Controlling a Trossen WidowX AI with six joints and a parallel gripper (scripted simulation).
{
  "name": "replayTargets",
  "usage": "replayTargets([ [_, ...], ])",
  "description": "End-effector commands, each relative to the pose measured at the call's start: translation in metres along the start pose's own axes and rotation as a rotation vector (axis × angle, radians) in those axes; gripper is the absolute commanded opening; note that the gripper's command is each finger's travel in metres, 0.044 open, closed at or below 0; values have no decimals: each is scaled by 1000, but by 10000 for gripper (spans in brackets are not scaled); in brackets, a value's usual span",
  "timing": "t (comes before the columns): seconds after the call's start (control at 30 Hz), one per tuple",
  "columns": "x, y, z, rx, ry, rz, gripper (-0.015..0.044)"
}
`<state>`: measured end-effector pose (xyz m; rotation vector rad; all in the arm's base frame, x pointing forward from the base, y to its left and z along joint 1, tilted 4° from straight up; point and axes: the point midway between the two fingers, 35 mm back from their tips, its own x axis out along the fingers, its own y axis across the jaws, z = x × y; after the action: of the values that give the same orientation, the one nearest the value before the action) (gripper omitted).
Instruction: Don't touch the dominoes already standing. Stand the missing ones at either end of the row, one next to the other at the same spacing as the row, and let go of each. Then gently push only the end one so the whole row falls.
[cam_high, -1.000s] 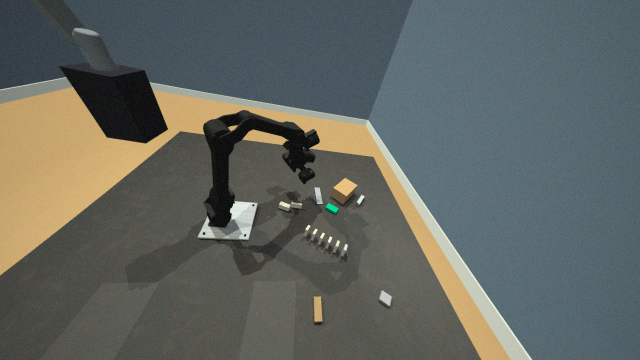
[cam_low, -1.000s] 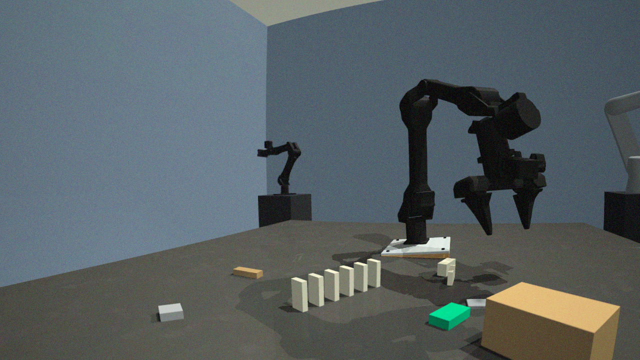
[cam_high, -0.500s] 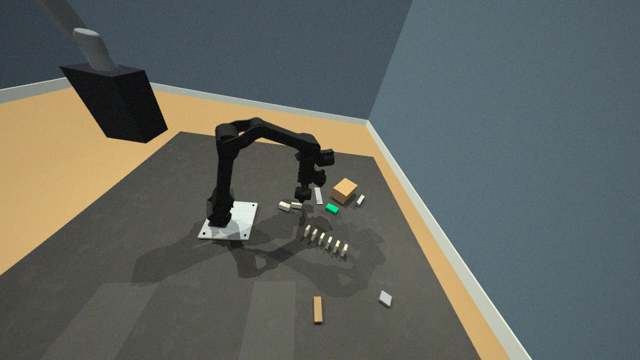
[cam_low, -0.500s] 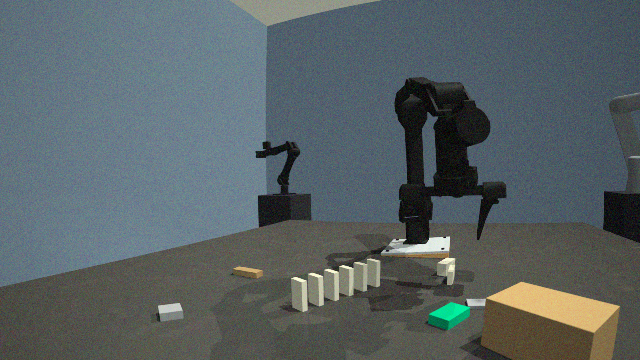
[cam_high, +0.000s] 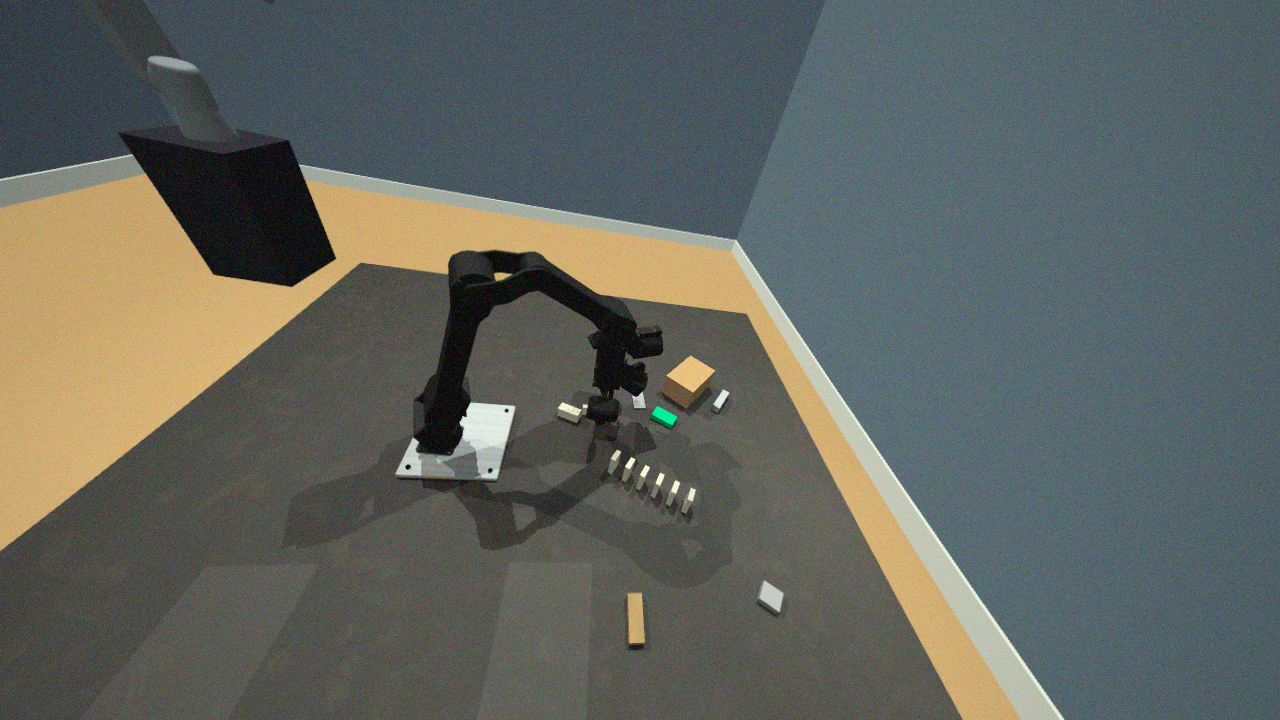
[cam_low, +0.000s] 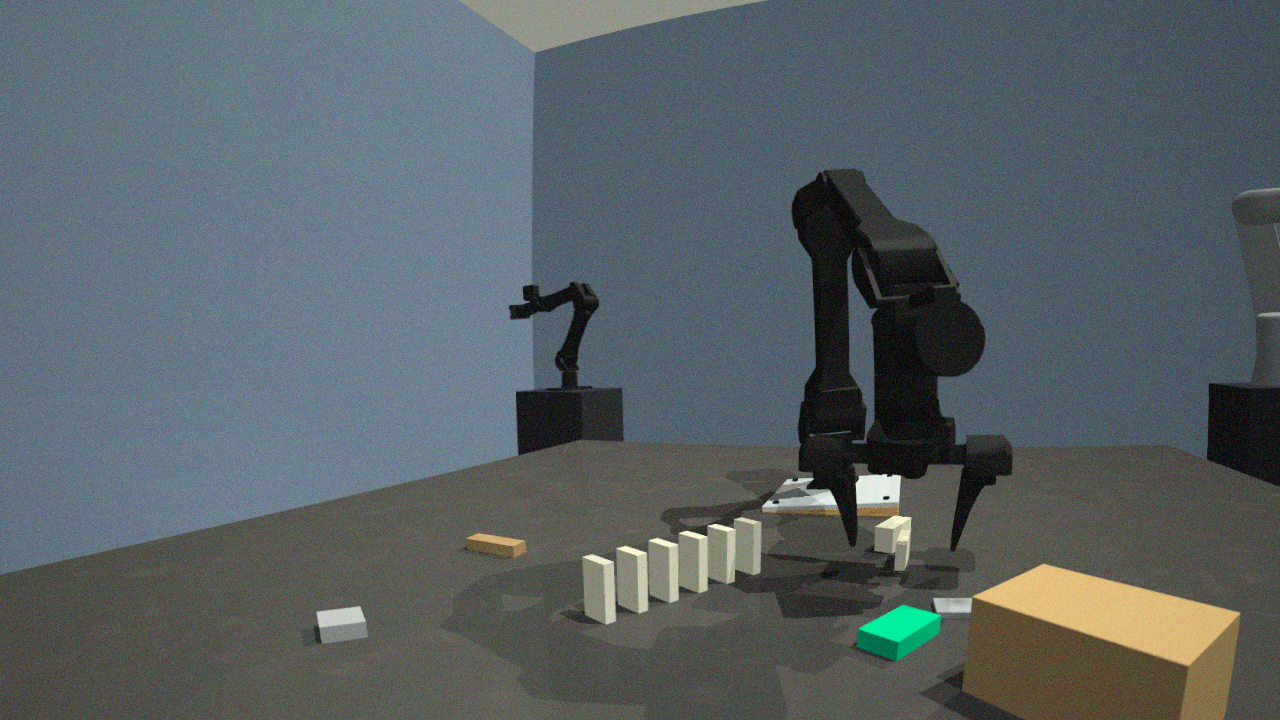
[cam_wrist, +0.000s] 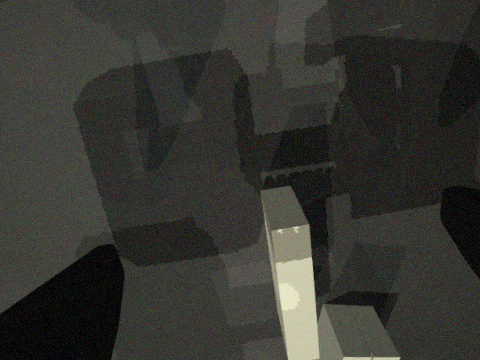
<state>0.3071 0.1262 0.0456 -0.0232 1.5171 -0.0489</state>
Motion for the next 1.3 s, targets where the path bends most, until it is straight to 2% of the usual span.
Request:
replayTargets([
  [0.0, 9, -1, -2, -3, 10, -6, 440],
  [0.3, 15, -1, -2, -3, 10, -7, 440],
  [0.83, 15, -1, -2, -3, 10, -7, 28],
  [1.1, 13, -1, -2, -3, 10, -7, 28],
  [1.27, -40, -2, 1, -3, 10, -6, 28],
])
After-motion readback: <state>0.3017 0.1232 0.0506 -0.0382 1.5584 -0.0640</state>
